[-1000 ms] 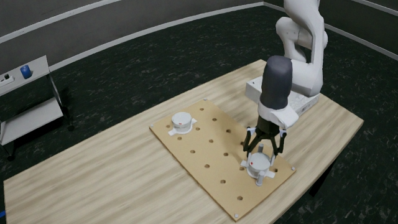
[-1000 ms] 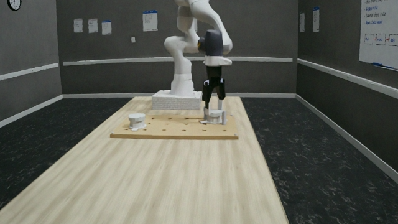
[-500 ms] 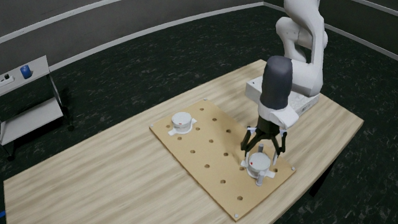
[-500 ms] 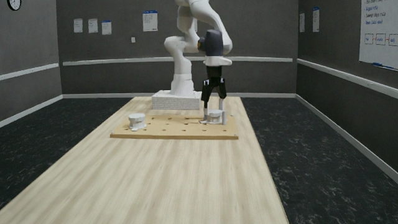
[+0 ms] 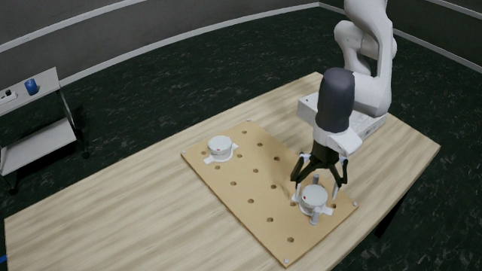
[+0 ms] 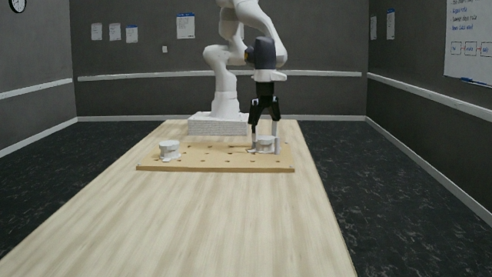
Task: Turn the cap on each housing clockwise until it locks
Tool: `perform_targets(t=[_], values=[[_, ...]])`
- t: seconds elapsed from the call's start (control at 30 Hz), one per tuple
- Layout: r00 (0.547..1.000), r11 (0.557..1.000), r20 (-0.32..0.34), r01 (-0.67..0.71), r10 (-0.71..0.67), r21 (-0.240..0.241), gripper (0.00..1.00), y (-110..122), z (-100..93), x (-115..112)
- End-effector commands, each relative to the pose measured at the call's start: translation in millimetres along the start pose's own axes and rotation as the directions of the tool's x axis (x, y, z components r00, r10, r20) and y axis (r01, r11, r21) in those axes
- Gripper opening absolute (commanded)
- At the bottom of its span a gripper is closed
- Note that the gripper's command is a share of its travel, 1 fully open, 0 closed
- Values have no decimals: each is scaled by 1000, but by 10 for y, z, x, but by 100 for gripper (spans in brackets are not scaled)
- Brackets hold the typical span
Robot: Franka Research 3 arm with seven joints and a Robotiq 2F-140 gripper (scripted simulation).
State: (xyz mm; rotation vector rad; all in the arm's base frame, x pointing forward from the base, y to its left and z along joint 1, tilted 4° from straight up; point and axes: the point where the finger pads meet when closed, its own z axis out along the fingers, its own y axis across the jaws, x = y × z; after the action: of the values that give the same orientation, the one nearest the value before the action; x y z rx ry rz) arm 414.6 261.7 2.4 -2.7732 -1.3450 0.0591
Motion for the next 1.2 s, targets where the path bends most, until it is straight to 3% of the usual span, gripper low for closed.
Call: perform_targets(t=[0.0, 0.8, 1.17], values=[[1000, 1000, 1, -4, 4, 2, 78, -23, 9, -2], [1000, 1000, 1, -4, 4, 2, 78, -23, 0, -2], [1000, 1000, 1, -4, 4, 2, 78, -22, -97, -2]])
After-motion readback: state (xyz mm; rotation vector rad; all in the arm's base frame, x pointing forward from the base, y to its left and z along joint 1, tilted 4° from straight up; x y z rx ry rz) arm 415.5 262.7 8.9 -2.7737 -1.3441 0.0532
